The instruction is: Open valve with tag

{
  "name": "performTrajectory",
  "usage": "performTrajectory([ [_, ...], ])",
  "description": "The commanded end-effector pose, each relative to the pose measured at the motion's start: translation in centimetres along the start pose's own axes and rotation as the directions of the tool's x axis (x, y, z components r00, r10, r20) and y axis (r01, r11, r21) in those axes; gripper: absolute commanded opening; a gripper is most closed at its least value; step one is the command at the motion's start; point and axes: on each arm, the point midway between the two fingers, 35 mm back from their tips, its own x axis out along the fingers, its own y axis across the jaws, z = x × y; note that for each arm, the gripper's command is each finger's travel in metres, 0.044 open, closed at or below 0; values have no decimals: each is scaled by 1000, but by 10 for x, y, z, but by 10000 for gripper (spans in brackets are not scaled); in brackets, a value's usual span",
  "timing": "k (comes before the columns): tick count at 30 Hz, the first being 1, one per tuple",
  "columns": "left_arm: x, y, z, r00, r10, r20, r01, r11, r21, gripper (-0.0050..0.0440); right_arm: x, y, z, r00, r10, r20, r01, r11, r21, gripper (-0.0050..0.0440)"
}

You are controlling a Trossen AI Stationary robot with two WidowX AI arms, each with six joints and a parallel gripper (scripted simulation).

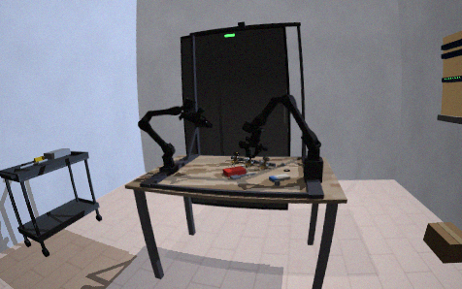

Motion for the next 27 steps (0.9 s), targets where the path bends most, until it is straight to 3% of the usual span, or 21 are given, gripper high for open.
performTrajectory([
  [1, -14, 9, 3, 999, 28, 22, -24, 989, -147, 176, -4, 0, 8, 1000, 0, 25, 0, 1000, 0, 400],
  [10, -14, 8, 3, 999, 28, 21, -19, 941, -337, 176, -4, 0, 8, 1000, 0, 25, 0, 1000, 0, 400],
  [18, -14, 8, 3, 999, 28, 21, -12, 842, -540, 176, -4, 0, 8, 1000, 0, 25, 0, 1000, 0, 400],
  [27, -14, 8, 2, 999, 28, 21, -10, 796, -605, 176, -4, 0, 8, 1000, 0, 25, 0, 1000, 0, 400],
])
